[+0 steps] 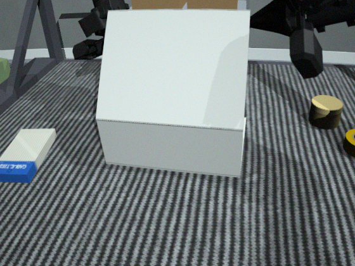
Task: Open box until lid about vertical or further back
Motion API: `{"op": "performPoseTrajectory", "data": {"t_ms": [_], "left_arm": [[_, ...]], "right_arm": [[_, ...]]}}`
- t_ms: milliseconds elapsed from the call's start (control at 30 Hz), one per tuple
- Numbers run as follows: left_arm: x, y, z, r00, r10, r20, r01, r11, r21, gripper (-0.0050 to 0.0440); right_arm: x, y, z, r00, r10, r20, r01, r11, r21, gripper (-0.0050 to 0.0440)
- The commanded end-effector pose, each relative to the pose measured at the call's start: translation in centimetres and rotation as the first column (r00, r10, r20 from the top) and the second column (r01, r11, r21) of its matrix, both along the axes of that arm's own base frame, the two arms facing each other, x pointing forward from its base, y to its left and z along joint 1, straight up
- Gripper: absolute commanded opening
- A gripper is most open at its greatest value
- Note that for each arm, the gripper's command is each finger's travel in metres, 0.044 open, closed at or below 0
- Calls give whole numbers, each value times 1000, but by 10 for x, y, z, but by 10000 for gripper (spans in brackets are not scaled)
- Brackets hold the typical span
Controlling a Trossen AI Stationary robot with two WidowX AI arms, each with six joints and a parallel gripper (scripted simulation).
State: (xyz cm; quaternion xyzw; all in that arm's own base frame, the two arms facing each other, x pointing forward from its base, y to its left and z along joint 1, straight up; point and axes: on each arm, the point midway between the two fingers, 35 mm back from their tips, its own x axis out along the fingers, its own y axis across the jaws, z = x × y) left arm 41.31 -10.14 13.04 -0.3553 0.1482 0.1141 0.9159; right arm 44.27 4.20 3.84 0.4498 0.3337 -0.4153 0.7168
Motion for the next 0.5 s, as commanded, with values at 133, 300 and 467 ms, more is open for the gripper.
{"op": "performPoseTrajectory", "data": {"t_ms": [133, 300, 467], "left_arm": [[2, -1, 13, 1000, -1, 30, 1, 1000, -12, 5], [2, -1, 13, 1000, -1, 30, 1, 1000, -12, 5], [2, -1, 13, 1000, -1, 30, 1, 1000, -12, 5]], "right_arm": [[4, 1, 13, 999, -1, 33, 0, 1000, 7, 60], [4, 1, 13, 999, -1, 33, 0, 1000, 7, 35], [4, 1, 13, 999, -1, 33, 0, 1000, 7, 20]]}}
